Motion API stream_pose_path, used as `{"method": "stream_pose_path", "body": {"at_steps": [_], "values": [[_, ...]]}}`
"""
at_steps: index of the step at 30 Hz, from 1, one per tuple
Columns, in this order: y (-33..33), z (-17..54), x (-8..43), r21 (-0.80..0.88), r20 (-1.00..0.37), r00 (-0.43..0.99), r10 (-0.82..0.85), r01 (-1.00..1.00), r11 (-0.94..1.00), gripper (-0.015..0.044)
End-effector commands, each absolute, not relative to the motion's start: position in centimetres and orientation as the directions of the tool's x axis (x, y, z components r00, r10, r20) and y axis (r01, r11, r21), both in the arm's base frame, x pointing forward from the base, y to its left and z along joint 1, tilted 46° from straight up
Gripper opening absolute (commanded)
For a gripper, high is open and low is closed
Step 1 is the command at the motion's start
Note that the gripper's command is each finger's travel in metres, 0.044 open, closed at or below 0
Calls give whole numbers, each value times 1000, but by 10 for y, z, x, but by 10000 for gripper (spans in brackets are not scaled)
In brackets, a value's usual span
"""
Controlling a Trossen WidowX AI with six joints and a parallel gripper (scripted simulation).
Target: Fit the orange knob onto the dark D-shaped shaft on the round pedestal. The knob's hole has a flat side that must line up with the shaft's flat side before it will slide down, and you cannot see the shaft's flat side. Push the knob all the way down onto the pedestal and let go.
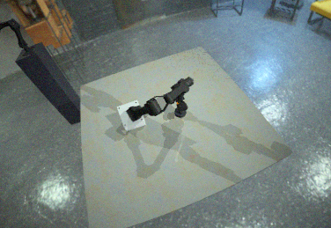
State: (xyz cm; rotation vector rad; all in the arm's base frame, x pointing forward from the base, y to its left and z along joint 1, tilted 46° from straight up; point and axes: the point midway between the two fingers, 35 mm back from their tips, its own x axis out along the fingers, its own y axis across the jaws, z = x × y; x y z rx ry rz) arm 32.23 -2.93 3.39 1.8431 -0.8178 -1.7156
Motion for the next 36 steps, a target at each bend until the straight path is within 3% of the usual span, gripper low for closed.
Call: {"method": "stream_pose_path", "body": {"at_steps": [1,5,28,32,36], "values": [[-28,35,323,710,-703,34,-710,-27,-704,0],[-28,34,323,710,-703,34,-710,97,-698,0],[-28,35,323,710,-703,34,-710,97,-698,0],[-28,35,323,711,-703,34,-710,10,-703,0],[-28,35,323,689,-703,34,-710,-213,-692,0]]}}
